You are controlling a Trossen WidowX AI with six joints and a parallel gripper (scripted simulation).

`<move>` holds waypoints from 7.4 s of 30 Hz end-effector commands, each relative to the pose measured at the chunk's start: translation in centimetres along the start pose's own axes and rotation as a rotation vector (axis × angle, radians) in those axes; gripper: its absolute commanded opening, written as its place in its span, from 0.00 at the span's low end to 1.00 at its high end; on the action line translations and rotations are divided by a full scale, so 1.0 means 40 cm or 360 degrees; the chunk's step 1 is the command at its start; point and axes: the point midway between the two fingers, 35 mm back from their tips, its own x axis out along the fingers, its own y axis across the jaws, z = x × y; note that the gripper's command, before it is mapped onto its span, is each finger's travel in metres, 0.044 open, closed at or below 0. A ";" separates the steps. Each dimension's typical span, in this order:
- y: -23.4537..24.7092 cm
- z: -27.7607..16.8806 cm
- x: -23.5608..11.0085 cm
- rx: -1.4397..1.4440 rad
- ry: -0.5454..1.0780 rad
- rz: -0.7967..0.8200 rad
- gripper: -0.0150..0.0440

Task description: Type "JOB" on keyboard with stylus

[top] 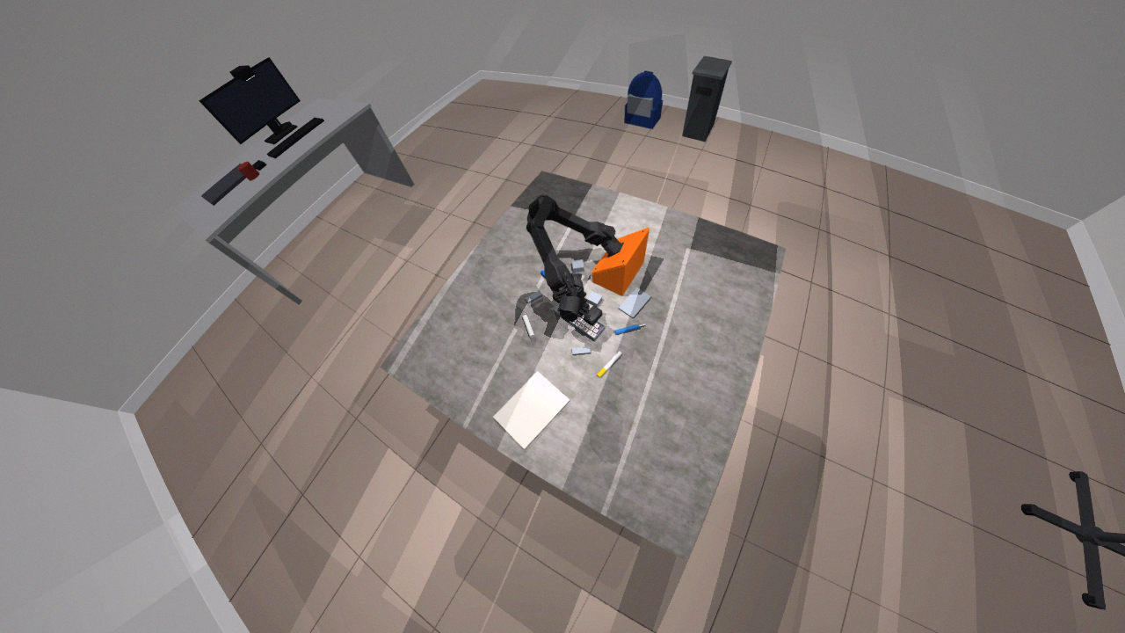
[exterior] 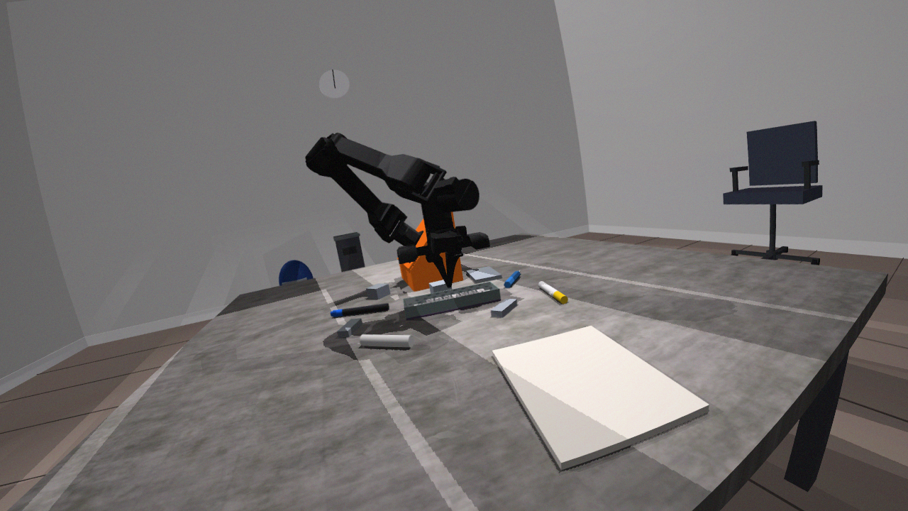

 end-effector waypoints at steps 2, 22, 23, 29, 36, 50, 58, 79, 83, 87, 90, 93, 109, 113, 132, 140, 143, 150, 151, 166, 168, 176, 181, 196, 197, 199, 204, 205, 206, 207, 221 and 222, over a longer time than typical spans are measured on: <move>-0.083 0.001 0.003 -0.0003 0.0004 -0.0010 0.25; -0.128 -0.042 0.003 -0.0004 0.0005 -0.0013 0.25; -0.110 -0.063 0.003 -0.0005 0.0005 -0.0013 0.25; -0.097 -0.081 0.004 -0.0005 0.0006 -0.0014 0.25; -0.097 -0.081 0.004 -0.0005 0.0006 -0.0014 0.25; 0.095 -0.082 0.004 -0.0003 0.0005 -0.0009 0.25; 0.096 -0.081 -0.002 -0.0003 0.0005 -0.0008 0.25; 0.102 -0.078 -0.141 -0.0014 -0.0020 -0.0004 0.34; 0.102 -0.078 -0.141 -0.0014 -0.0020 -0.0004 0.25; 0.102 -0.078 -0.141 -0.0014 -0.0020 -0.0004 0.25; 0.102 -0.078 -0.141 -0.0014 -0.0020 -0.0004 0.25; 0.105 -0.078 -0.140 -0.0040 -0.0016 0.0000 0.39; 0.311 -0.148 -0.079 -0.2467 0.0078 0.0561 0.51; 0.364 -0.170 -0.066 -0.3078 -0.0038 0.0762 0.51; 0.430 -0.205 -0.048 -0.3882 -0.0335 0.1043 0.51; 0.430 -0.205 -0.045 -0.3882 -0.0335 0.1043 0.51; 0.430 -0.205 -0.037 -0.3882 -0.0335 0.1043 0.51; 0.429 -0.205 -0.026 -0.3882 -0.0335 0.1043 0.51; 0.429 -0.205 -0.025 -0.3882 -0.0335 0.1043 0.51; 0.428 -0.206 -0.010 -0.3882 -0.0334 0.1042 0.51; 0.428 -0.206 -0.009 -0.3882 -0.0334 0.1042 0.51; 0.428 -0.206 -0.002 -0.3882 -0.0334 0.1042 0.51; 0.424 -0.208 0.005 -0.3882 -0.0333 0.1042 0.51; 0.424 -0.208 0.020 -0.3882 -0.0333 0.1042 0.51; 0.424 -0.208 0.021 -0.3882 -0.0333 0.1042 0.51; 0.424 -0.208 0.021 -0.3882 -0.0333 0.1042 0.51; 0.424 -0.208 0.028 -0.3882 -0.0333 0.1042 0.51; 0.424 -0.208 0.028 -0.3882 -0.0333 0.1042 0.51; 0.424 -0.208 0.028 -0.3882 -0.0333 0.1042 0.51; 0.424 -0.208 0.029 -0.3882 -0.0333 0.1042 0.51; 0.425 -0.207 0.043 -0.3882 -0.0332 0.1042 0.51; 0.425 -0.207 0.044 -0.3882 -0.0332 0.1042 0.51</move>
